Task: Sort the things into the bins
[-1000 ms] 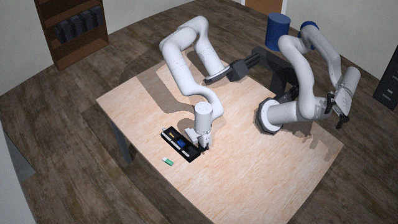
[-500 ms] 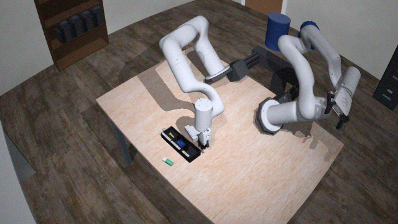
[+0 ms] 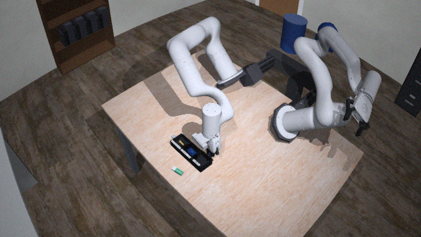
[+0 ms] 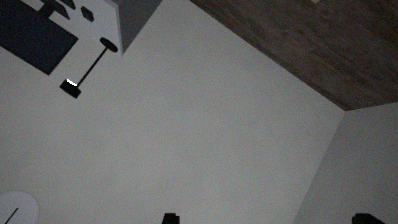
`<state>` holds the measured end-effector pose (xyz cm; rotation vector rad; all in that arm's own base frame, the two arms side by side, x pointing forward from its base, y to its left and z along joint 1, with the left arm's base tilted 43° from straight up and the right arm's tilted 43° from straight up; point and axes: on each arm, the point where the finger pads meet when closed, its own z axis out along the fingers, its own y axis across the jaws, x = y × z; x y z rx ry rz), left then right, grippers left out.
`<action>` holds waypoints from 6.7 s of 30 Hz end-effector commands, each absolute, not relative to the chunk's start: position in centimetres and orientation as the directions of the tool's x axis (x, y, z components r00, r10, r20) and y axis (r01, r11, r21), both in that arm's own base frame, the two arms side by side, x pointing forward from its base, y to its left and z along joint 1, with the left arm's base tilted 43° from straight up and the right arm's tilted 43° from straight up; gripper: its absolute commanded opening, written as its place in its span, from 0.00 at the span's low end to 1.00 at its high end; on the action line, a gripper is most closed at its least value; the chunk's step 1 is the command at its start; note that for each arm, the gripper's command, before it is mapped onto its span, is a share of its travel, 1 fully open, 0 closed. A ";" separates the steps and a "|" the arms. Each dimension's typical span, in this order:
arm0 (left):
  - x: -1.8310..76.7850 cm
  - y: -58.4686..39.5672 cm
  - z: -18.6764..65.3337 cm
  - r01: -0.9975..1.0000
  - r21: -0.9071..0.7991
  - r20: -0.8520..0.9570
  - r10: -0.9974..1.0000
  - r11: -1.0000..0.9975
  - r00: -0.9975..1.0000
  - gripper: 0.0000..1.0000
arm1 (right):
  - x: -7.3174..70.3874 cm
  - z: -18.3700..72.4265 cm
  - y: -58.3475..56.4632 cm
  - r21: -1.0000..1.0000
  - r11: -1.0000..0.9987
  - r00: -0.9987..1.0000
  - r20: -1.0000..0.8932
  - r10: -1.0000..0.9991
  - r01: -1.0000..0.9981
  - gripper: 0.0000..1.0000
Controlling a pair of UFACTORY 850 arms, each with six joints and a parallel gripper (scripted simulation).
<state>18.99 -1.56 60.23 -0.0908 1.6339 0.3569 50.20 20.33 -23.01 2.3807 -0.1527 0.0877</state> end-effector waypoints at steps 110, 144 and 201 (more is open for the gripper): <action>19.0 -1.6 60.3 -0.270 0.176 -0.983 0.155 0.946 -0.100 1.00 | 53.6 -21.1 18.1 0.684 -0.727 0.999 0.045 -0.028 -0.051 0.32; 19.0 -1.6 60.3 -0.270 0.176 -0.983 0.155 0.946 -0.100 1.00 | 53.5 -14.2 24.6 0.684 -0.727 0.999 0.045 -0.028 -0.051 1.00; 19.0 -1.6 60.3 -0.270 0.176 -0.983 0.155 0.946 -0.100 1.00 | 53.4 -11.3 27.3 0.684 -0.727 0.999 0.045 -0.028 -0.051 1.00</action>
